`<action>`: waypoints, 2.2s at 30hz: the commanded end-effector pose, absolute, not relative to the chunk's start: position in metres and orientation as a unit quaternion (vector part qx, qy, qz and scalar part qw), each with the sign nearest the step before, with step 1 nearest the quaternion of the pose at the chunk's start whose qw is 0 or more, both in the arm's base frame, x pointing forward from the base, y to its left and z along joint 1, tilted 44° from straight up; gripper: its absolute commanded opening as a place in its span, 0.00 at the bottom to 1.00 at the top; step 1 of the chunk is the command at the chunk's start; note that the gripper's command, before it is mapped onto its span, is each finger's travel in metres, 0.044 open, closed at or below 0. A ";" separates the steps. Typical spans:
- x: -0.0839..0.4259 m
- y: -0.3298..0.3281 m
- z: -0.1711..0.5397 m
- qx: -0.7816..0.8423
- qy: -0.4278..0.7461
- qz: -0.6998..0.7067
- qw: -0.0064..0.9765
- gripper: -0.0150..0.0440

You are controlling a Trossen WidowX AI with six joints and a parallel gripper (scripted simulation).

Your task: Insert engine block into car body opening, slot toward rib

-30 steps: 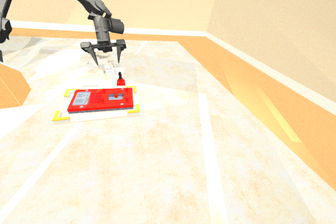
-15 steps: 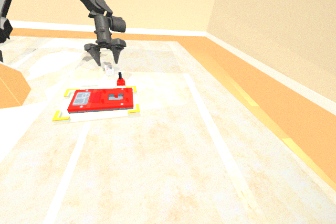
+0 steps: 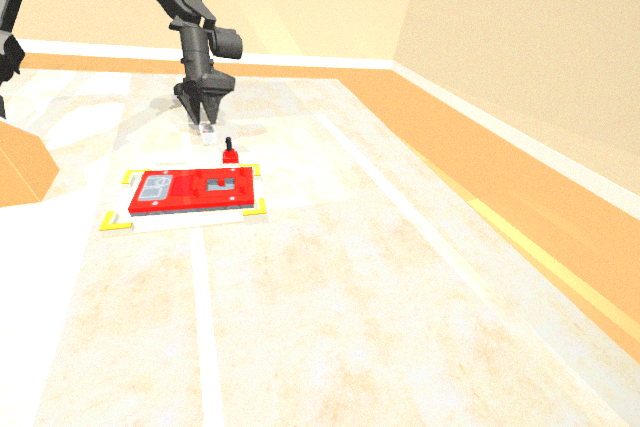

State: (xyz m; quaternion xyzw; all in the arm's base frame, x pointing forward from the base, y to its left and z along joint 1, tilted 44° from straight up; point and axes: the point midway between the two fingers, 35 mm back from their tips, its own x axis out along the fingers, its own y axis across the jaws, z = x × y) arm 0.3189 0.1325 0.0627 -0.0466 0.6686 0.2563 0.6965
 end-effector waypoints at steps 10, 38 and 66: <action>0.319 0.129 0.061 0.139 0.706 0.144 0.679 1.00; 0.320 0.119 0.065 0.493 0.708 -0.112 0.493 1.00; 0.322 0.122 0.060 0.639 0.661 -0.251 0.305 1.00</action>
